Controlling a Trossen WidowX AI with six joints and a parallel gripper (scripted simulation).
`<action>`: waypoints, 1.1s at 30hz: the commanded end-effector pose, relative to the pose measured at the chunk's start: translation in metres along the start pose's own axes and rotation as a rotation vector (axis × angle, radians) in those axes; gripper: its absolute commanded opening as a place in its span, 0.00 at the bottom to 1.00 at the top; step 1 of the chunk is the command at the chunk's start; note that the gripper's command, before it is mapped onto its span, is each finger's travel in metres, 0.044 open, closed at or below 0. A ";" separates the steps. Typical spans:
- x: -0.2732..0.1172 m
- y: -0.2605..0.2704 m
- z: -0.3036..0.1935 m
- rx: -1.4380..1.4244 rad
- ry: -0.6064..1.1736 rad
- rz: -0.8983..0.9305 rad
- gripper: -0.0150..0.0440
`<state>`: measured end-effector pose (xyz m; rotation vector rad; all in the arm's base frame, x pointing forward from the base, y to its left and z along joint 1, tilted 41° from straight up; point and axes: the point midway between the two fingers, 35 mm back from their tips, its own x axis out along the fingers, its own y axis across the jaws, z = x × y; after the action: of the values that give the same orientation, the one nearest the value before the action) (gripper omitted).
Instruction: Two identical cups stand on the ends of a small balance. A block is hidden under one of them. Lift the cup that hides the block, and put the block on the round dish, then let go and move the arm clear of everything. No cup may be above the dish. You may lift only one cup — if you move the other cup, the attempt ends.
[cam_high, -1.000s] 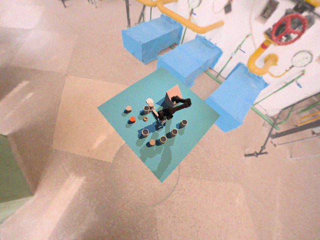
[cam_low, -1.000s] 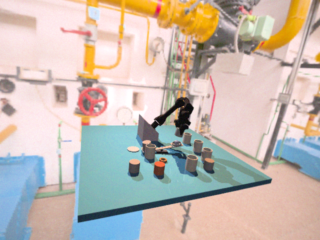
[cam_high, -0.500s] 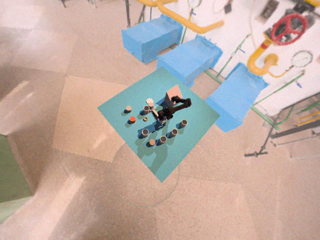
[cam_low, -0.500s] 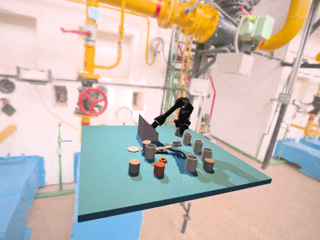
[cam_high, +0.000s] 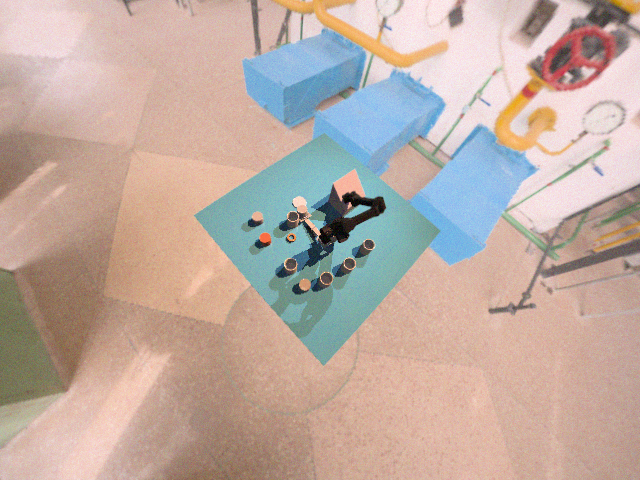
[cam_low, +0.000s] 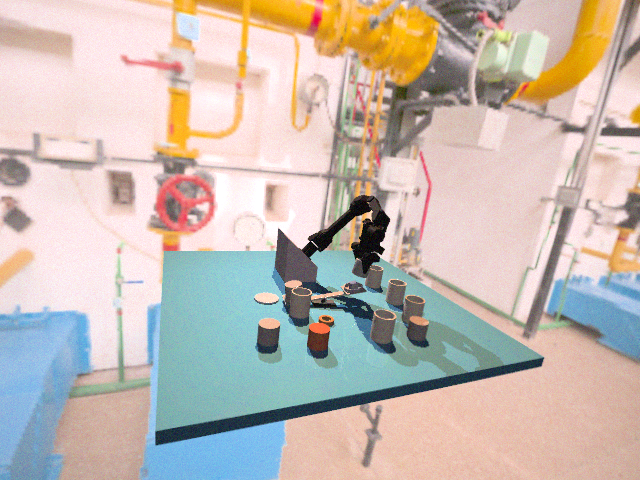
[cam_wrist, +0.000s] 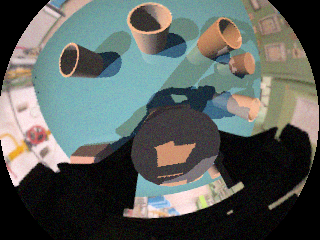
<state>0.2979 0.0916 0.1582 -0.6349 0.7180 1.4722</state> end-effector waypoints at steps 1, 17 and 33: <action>0.008 0.009 0.012 0.002 0.011 -0.009 0.25; 0.048 0.056 0.058 -0.002 0.009 -0.018 0.25; 0.076 0.097 0.083 0.000 -0.027 -0.016 0.25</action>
<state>0.2033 0.2032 0.1617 -0.6237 0.6881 1.4732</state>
